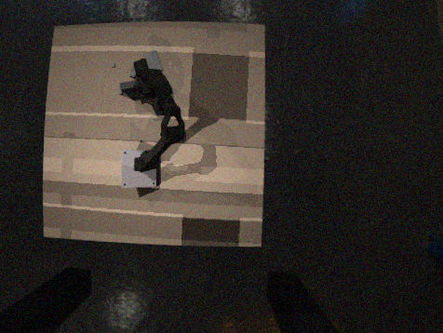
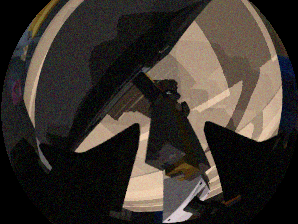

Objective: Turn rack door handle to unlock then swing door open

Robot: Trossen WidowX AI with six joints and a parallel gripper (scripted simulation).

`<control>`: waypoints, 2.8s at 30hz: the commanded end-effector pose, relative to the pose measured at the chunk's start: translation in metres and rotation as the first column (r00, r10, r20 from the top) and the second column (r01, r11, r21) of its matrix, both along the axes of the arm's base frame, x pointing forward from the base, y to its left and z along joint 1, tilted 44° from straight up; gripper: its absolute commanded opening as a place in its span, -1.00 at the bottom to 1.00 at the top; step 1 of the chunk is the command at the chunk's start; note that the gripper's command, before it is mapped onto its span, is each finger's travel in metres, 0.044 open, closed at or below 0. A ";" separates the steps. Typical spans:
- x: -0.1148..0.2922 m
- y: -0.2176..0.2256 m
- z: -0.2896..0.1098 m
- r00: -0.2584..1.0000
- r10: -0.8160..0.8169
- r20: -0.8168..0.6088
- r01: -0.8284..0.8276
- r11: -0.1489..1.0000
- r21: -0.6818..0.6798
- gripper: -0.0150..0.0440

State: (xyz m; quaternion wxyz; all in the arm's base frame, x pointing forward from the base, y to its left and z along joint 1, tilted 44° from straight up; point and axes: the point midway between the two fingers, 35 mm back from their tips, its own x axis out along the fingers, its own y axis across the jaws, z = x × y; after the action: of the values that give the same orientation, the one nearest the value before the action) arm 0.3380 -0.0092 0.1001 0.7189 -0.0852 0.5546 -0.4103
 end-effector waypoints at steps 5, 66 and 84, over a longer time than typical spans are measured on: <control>0.001 0.000 0.000 0.921 0.282 -0.269 -0.288 0.957 0.020 0.52; 0.000 0.000 0.000 -0.770 0.400 -0.496 -0.520 0.057 0.853 -0.24; -0.005 0.001 -0.001 -0.681 0.474 -0.559 -0.586 0.104 0.803 -0.41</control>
State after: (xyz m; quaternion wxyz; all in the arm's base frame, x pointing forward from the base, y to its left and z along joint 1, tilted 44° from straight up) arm 0.3373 -0.0091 0.1000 0.1885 -0.7005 0.5855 0.3619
